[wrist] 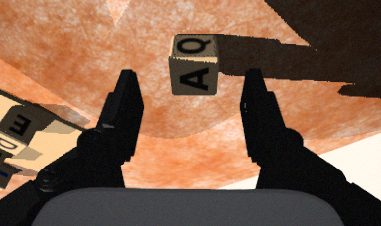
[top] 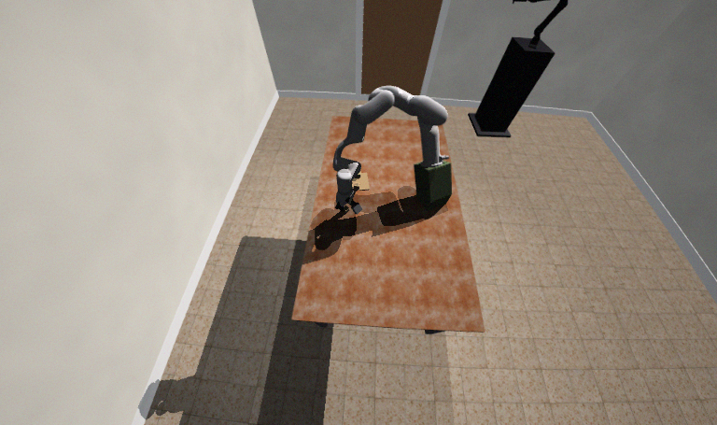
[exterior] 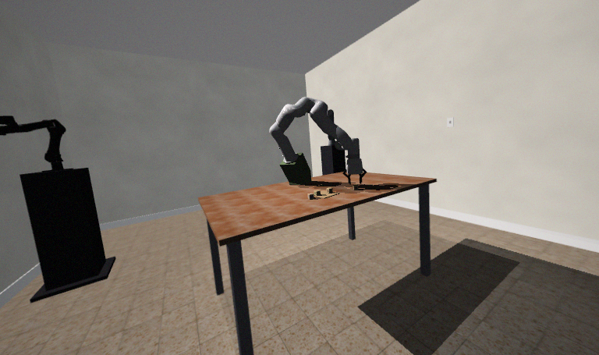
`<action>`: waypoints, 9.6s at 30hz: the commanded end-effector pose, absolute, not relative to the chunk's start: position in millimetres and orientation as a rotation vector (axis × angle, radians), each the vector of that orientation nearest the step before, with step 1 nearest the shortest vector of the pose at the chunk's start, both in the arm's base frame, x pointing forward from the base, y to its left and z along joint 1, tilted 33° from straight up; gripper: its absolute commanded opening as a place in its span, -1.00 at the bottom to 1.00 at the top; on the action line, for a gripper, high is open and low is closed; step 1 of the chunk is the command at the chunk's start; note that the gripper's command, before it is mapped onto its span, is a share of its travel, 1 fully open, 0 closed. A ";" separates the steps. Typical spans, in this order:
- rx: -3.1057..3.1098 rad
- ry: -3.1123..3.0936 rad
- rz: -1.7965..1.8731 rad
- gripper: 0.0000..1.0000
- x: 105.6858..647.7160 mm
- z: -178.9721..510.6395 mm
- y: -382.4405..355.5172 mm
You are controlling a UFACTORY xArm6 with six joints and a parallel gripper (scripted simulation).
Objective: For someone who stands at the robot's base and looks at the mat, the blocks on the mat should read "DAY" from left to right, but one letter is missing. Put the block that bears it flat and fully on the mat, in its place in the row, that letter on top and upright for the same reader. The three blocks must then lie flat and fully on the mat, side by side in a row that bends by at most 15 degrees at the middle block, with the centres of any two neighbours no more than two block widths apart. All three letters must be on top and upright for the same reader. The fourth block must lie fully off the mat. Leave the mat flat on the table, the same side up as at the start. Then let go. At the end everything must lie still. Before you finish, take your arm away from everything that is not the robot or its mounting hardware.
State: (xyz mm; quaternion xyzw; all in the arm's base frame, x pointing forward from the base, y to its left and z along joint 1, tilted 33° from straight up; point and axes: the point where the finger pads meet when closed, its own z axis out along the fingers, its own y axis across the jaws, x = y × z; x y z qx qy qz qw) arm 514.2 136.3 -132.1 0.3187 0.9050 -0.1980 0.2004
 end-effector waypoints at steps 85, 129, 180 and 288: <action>0.889 2.528 -0.549 0.37 518.4 -135.5 135.7; 0.889 2.528 -0.549 0.37 525.3 -159.5 121.9; 0.889 2.528 -0.549 -0.47 525.3 -159.5 121.9; -1.247 2.722 -0.883 -0.47 468.6 0.4 25.2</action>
